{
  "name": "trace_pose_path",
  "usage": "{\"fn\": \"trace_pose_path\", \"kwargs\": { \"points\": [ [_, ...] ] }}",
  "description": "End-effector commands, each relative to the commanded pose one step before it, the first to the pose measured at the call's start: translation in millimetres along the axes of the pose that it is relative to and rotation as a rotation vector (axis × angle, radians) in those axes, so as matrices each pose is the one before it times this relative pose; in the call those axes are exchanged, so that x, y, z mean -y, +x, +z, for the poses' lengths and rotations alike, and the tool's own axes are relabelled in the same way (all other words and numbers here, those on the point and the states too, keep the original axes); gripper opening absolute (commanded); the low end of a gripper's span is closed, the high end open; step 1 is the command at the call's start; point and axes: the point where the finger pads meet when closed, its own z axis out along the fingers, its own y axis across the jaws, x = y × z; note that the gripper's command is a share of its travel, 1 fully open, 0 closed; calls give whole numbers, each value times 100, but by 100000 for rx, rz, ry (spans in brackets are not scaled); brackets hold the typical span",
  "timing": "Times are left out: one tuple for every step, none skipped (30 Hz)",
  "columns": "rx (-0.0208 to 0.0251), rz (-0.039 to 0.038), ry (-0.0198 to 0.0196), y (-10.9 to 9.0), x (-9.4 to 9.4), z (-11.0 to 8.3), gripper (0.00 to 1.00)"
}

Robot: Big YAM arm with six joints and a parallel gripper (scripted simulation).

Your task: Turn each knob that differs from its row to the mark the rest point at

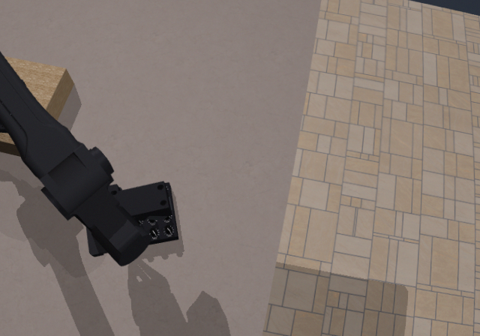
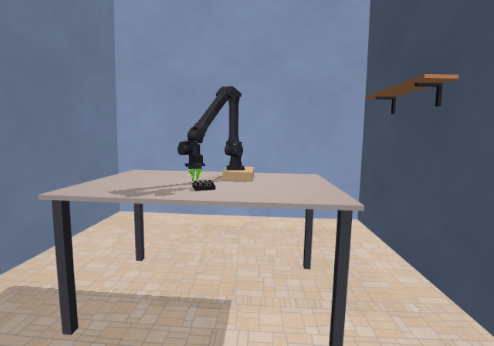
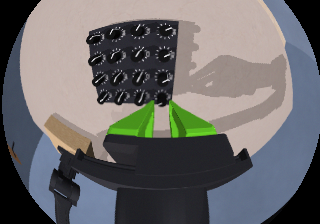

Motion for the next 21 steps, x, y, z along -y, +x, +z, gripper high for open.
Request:
{"fn": "trace_pose_path", "kwargs": {
  "points": [
    [2318, -608, 2679, -728, 1134, -304, 19],
    [0, 0, 0, 0, 0, 0, 19],
    [0, 0, 0, 0, 0, 0, 19],
    [550, -51, 867, -33, -9, -345, 19],
    [-640, 57, -1017, 183, -276, 457, 19],
    [-564, 50, -895, 161, -242, 401, 19],
    [-75, 6, -120, -35, 46, 121, 19],
    [313, -29, 493, -177, 253, -111, 19],
    [116, -11, 181, -67, 92, -25, 19],
    [227, -21, 357, -43, 47, -134, 19],
    [392, -36, 618, -60, 66, -261, 19],
    [85, -8, 134, -5, -4, -101, 19],
    [-28, 2, -44, 8, -13, 12, 19],
    [-28, 3, -44, 7, -11, 4, 19],
    [-141, 13, -223, 35, -55, 0, 19],
    [2, 0, 3, -1, 1, -1, 19],
    [1, 0, 1, 0, 0, 0, 19],
    [-2, 0, -3, 1, -1, 1, 19],
    [0, 0, 0, 0, 0, 0, 19],
    [0, 0, 0, 0, 0, 0, 19],
    [2, 0, 3, -1, 1, -1, 19]
  ]
}}
